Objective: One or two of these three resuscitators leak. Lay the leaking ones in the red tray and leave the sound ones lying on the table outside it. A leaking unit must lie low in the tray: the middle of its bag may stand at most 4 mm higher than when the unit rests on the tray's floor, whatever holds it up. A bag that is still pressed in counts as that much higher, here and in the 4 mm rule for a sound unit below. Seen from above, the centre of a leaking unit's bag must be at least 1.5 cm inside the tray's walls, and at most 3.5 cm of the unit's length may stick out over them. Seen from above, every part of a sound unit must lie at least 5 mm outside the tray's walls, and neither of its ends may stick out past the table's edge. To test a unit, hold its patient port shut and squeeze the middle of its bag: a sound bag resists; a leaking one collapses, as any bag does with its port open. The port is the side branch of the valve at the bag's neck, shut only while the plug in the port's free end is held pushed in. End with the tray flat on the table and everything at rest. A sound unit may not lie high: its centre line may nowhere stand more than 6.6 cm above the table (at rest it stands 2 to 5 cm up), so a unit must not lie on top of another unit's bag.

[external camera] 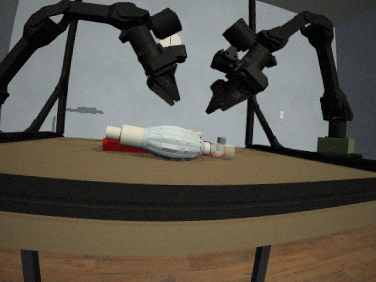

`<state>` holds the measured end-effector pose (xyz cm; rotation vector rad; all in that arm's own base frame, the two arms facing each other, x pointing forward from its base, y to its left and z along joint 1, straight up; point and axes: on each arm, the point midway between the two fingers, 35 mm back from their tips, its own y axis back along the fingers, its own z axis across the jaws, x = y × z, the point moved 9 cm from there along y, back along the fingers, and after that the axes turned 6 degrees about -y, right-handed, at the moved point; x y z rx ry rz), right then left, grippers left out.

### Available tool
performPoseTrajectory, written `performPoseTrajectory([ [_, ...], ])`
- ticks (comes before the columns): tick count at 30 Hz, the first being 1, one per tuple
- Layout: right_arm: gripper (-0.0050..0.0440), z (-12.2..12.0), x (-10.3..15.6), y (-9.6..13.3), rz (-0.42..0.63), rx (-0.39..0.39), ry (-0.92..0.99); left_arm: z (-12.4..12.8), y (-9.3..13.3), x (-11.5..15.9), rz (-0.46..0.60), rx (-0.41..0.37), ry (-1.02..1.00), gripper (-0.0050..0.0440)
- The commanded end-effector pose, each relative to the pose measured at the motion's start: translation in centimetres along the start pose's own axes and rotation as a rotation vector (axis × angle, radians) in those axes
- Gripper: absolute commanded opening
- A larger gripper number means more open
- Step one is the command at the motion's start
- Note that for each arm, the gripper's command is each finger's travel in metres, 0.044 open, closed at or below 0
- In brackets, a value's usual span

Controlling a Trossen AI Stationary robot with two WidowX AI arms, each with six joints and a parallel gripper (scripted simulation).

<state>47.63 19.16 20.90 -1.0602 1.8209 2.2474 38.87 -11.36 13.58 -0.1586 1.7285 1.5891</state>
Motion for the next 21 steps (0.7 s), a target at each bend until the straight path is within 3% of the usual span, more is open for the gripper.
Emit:
performPoseTrajectory([
  [1, 0.0440, -4.5, 0.0, -1.5, -0.011, -0.001, 0.003, 0.1, 0.0, 0.0, 0.000, -0.002, 0.001, 0.0409],
  [5, 0.0440, -8.1, 0.1, -2.4, -0.038, -0.013, 0.030, 0.1, 0.0, 0.0, 0.000, -0.002, 0.001, 0.0409],
  [11, 0.0440, -8.1, 0.1, -2.4, -0.038, -0.013, 0.030, 0.1, 0.0, 0.0, 0.000, -0.002, 0.001, 0.0409],
  [12, 0.0440, -7.9, -1.0, -0.6, -0.038, -0.013, 0.031, -0.1, -0.4, 0.3, 0.000, -0.001, 0.002, 0.0409],
  [21, 0.0440, -7.9, -1.0, -0.6, -0.038, -0.013, 0.031, -0.1, -0.4, 0.3, 0.000, -0.001, 0.002, 0.0409],
])
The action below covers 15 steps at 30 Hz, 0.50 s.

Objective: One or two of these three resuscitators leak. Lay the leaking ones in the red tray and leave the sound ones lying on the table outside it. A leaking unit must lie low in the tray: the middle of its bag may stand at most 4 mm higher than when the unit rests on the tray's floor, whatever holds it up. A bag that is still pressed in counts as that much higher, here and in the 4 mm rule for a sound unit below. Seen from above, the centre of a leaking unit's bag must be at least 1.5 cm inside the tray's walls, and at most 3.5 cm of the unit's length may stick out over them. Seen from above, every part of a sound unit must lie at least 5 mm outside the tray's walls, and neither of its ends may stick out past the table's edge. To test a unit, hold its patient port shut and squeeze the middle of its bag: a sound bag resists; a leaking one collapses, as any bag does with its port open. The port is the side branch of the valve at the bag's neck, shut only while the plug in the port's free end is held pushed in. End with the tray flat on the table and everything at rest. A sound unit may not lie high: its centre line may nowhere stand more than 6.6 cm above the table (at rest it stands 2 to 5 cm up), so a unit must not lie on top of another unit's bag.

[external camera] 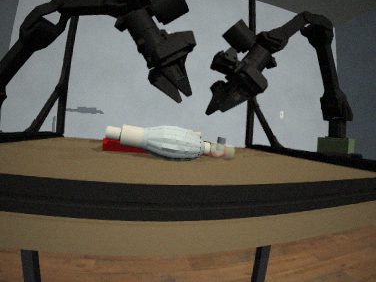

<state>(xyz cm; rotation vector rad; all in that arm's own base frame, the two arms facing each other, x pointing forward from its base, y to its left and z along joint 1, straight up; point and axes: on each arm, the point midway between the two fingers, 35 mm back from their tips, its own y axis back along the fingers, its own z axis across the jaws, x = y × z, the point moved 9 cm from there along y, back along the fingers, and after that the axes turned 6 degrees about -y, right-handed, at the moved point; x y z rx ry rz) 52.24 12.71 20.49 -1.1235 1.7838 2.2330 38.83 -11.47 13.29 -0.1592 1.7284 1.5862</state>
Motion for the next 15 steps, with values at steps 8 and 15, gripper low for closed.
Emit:
performPoseTrajectory([
  [8, 0.0440, -0.4, 3.4, -5.0, 0.000, 0.001, -0.001, -0.2, -4.1, 3.1, 0.004, 0.012, -0.009, 0.0409],
  [15, 0.0440, -0.4, 3.4, -5.0, 0.000, 0.001, -0.001, -0.2, -4.1, 3.1, 0.004, 0.012, -0.009, 0.0409],
])
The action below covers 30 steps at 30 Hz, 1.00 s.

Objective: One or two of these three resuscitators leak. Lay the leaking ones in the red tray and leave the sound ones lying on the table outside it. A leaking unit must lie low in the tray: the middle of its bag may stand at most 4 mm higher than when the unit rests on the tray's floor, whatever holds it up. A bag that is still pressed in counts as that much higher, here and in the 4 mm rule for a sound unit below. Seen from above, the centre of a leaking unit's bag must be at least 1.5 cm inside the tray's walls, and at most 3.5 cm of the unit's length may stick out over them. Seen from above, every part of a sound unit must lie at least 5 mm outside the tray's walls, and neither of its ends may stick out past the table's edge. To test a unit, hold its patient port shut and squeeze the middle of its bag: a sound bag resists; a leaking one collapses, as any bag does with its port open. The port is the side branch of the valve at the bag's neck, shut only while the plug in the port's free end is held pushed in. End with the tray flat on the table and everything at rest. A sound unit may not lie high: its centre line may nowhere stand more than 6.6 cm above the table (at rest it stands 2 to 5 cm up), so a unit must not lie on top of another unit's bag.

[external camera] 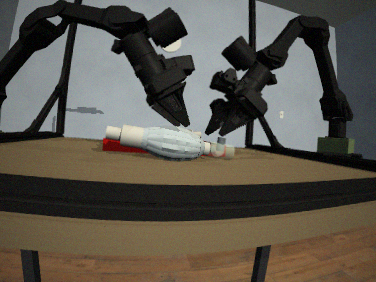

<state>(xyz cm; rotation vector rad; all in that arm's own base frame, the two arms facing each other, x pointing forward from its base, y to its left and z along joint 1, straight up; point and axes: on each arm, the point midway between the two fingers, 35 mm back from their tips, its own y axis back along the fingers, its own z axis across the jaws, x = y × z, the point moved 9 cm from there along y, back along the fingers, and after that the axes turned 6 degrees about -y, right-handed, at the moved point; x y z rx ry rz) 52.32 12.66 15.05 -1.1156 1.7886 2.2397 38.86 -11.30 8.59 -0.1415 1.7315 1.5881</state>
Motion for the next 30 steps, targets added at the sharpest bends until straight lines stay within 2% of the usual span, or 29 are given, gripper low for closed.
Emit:
performPoseTrajectory([
  [1, 0.0440, 0.0, 0.4, -0.6, -0.007, 0.003, 0.002, 0.0, -0.4, 0.2, -0.008, 0.006, -0.003, 0.0409],
  [26, 0.0440, 0.0, 0.4, -0.6, -0.014, 0.004, 0.002, -0.1, -0.4, 0.2, -0.008, 0.006, -0.004, 0.0409],
  [27, 0.0440, -0.3, 2.7, -3.9, -0.014, 0.003, 0.004, -0.5, -4.4, 3.1, -0.007, 0.000, -0.003, 0.0409],
  [30, 0.0440, -0.3, 2.7, -3.9, -0.014, 0.003, 0.004, -0.5, -4.4, 3.1, -0.007, 0.000, -0.003, 0.0409],
])
